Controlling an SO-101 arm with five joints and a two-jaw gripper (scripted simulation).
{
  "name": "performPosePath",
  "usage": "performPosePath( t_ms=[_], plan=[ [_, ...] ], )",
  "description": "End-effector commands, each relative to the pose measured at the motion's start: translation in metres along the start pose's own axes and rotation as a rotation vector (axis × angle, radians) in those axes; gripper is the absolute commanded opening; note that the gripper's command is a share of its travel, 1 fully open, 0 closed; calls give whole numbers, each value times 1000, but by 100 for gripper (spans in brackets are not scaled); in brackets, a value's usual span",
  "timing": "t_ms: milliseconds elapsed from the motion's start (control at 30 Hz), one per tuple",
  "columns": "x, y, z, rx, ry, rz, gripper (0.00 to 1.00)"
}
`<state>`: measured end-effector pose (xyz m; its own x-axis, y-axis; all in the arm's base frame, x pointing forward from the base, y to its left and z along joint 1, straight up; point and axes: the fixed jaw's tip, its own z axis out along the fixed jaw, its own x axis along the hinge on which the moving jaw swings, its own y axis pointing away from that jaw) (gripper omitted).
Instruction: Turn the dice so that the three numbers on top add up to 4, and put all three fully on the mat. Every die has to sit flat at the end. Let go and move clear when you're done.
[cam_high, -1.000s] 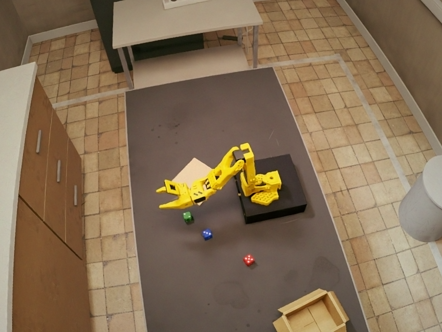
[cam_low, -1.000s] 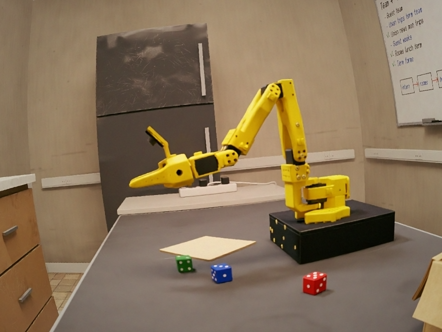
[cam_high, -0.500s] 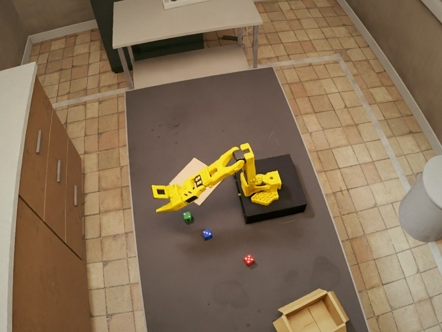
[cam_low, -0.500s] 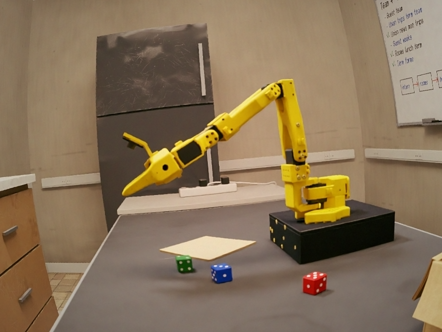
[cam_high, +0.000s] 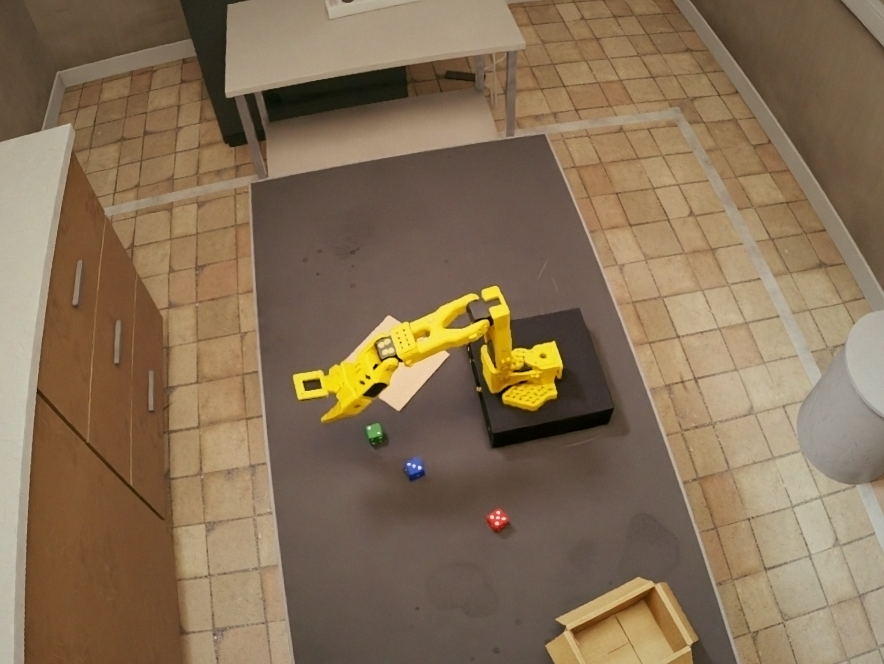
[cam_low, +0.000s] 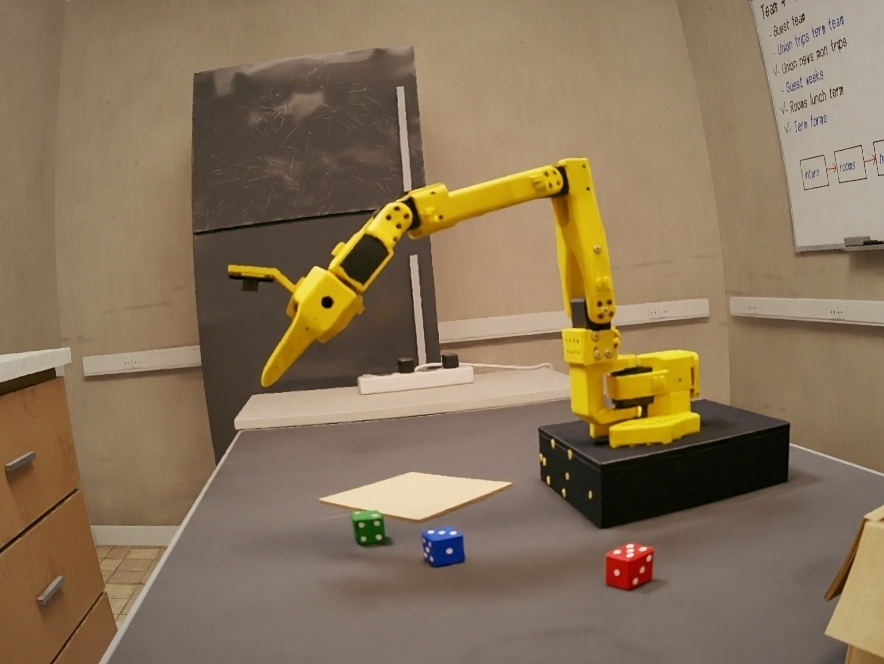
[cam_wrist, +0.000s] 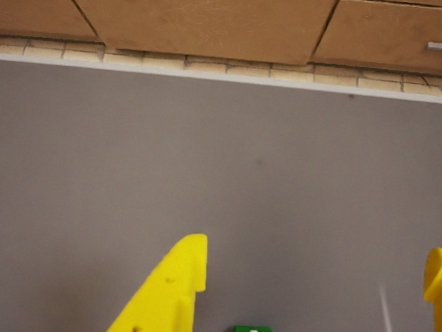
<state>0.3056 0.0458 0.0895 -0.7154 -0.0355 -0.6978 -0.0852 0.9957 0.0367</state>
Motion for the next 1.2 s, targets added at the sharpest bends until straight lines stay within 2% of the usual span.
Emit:
performPosePath(
  t_ms=[0,233,467,800,1167],
  plan=[
    [-5,3,-9,-3,43,8,31],
    [1,4,-23,1,157,10,31],
    [5,4,-34,5,231,12,31],
    [8,4,-40,7,268,13,31],
    [8,4,-40,8,274,13,31]
  ],
)
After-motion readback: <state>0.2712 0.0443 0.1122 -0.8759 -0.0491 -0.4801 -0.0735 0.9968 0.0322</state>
